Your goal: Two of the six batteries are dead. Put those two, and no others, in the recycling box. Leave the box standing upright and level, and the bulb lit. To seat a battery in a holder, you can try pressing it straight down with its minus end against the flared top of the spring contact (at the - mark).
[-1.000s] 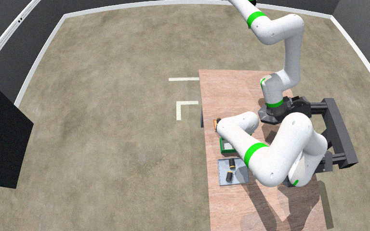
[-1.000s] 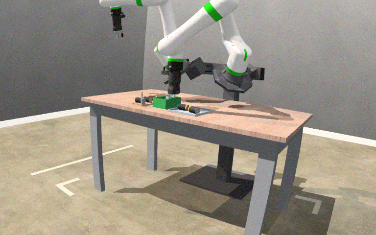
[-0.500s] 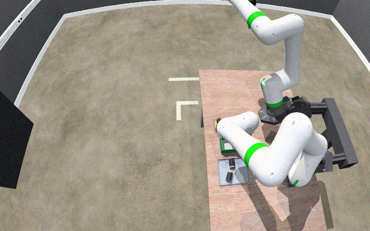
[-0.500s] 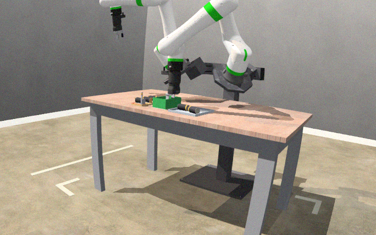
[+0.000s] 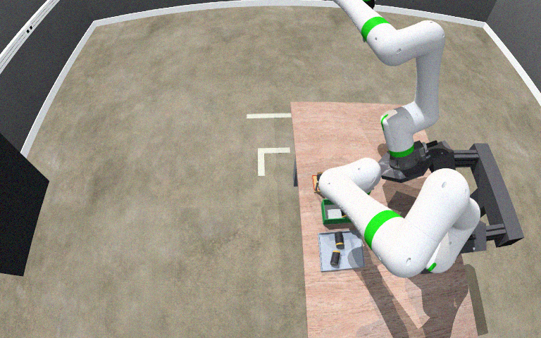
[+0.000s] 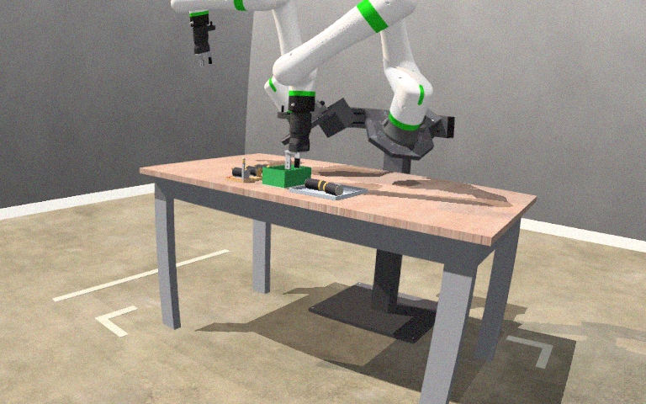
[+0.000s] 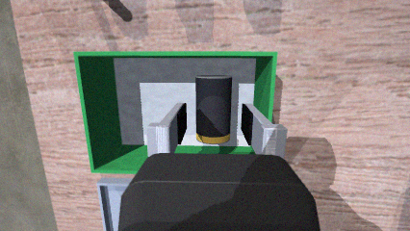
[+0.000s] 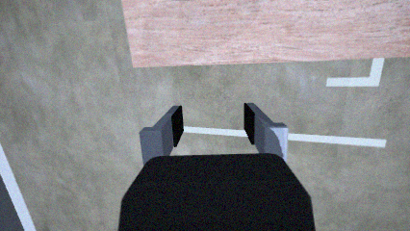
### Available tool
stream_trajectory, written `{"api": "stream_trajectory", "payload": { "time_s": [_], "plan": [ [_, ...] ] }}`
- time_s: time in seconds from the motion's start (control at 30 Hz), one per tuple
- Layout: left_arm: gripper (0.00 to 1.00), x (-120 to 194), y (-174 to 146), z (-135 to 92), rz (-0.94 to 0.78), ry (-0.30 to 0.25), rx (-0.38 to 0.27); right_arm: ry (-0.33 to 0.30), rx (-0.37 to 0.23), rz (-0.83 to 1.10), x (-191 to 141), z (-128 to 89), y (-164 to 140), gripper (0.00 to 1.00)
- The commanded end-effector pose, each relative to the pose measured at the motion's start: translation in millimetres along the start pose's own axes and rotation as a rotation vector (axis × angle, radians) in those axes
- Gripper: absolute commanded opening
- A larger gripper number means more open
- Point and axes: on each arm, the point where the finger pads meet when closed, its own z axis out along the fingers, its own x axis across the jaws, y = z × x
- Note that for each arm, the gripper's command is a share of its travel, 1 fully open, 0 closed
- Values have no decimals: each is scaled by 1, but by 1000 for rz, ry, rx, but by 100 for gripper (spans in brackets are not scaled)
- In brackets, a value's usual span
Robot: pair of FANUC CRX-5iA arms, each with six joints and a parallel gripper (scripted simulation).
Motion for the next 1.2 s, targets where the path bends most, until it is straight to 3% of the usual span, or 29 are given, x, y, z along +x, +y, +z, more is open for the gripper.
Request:
{"api": "stream_trajectory", "payload": {
  "time_s": [0.0, 0.23, 0.67, 0.93, 1.17],
  "plan": [
    [90, 0, 0, -16, -1, -1, 1, -1, -2, 1, 0, -1, 0, 100],
    [90, 0, 0, -44, -1, -1, 1, -1, -2, 1, 0, -1, 0, 100],
    [90, 0, 0, -51, -1, 0, 1, -1, -2, 1, 0, -1, 0, 100],
    [90, 0, 0, -86, -1, 0, 1, -1, -2, 1, 0, -1, 0, 100],
    [90, 0, -4, -89, 0, 0, 1, -1, -2, 1, 0, -1, 0, 100]
  ]
}}
